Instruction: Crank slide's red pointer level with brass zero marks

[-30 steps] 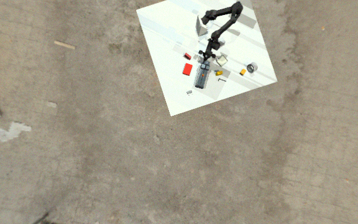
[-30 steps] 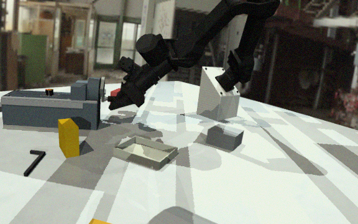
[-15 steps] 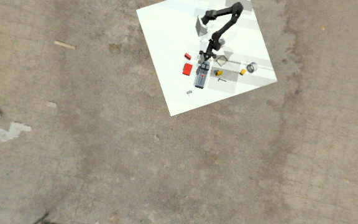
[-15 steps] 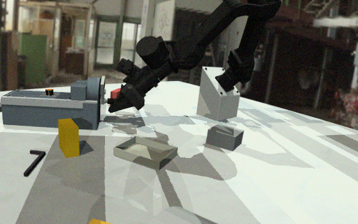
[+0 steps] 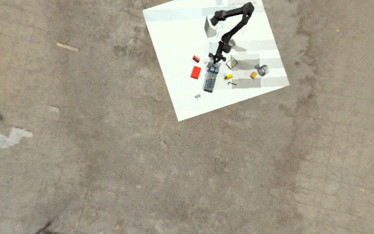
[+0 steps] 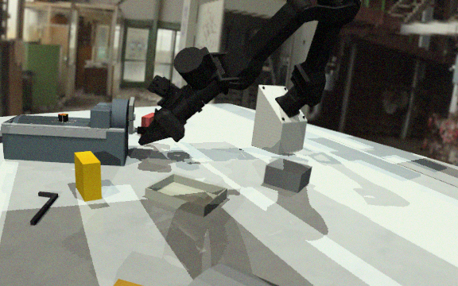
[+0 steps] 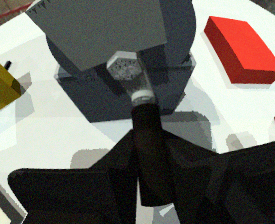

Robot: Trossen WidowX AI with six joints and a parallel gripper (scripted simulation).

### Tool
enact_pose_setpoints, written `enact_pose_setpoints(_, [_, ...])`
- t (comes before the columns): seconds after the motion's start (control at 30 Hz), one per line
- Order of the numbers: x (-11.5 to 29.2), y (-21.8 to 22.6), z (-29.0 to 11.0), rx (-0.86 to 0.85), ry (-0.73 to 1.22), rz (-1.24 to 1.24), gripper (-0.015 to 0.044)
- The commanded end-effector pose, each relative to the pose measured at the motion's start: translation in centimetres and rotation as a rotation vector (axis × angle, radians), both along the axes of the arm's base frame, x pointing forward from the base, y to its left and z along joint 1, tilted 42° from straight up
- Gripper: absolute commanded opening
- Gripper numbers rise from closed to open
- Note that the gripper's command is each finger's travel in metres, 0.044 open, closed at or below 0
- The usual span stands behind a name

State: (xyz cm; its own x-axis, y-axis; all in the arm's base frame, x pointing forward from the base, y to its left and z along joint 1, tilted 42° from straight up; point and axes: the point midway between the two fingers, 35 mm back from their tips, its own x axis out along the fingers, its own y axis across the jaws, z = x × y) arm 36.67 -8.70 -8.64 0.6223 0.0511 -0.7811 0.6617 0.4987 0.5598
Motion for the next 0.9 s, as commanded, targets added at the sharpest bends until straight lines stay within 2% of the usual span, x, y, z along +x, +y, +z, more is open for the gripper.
enact_pose_setpoints(0.0, [0.64, 0.63, 0.30, 0.007, -0.012, 0.018, 0.0000])
enact_pose_setpoints(0.87, [0.87, 0.76, 0.56, 0.007, -0.012, 0.018, 0.0000])
